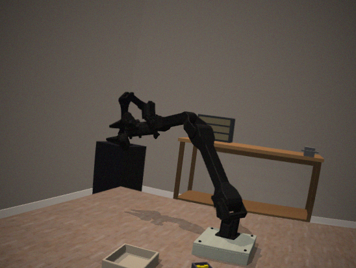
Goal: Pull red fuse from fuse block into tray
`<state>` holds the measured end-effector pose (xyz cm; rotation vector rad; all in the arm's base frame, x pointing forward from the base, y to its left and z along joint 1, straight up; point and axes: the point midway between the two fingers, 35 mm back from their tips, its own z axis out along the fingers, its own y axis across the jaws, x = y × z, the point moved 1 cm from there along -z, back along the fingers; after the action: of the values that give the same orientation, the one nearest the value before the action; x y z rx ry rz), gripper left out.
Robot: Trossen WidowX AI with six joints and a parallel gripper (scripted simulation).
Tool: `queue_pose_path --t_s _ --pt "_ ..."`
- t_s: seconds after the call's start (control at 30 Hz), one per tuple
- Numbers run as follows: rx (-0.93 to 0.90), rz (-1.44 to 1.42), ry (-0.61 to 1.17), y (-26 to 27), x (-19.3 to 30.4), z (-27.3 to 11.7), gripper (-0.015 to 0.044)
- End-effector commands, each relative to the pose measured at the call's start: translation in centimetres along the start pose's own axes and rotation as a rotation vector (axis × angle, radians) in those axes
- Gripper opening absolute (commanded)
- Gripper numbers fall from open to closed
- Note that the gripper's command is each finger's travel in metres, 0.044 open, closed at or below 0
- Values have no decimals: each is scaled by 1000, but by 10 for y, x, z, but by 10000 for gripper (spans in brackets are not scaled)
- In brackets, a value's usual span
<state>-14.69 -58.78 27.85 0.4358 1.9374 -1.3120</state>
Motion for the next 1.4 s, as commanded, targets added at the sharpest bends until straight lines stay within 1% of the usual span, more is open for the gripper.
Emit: queue_pose_path --t_s 0.0,0.2,0.37,0.4,0.53,0.63,0.73,0.87,0.97,1.1,1.27,1.37 --pt "-2 2 0 1 -1 1 374" --pt "-60 67 -10 31 -34 22 216" --pt "-191 213 0 96 -78 55 85" --pt "-220 242 5 111 -88 61 73" --pt "-336 352 39 171 -126 76 73" --pt "-422 424 76 218 -154 81 73" --pt "-508 490 125 267 -180 80 73" --pt "-616 561 206 332 -213 69 73" --pt "-690 602 276 378 -235 54 73" --pt "-780 639 387 440 -259 24 73" --pt "-867 654 537 510 -281 -25 73" --pt "-906 646 637 548 -289 -63 73"
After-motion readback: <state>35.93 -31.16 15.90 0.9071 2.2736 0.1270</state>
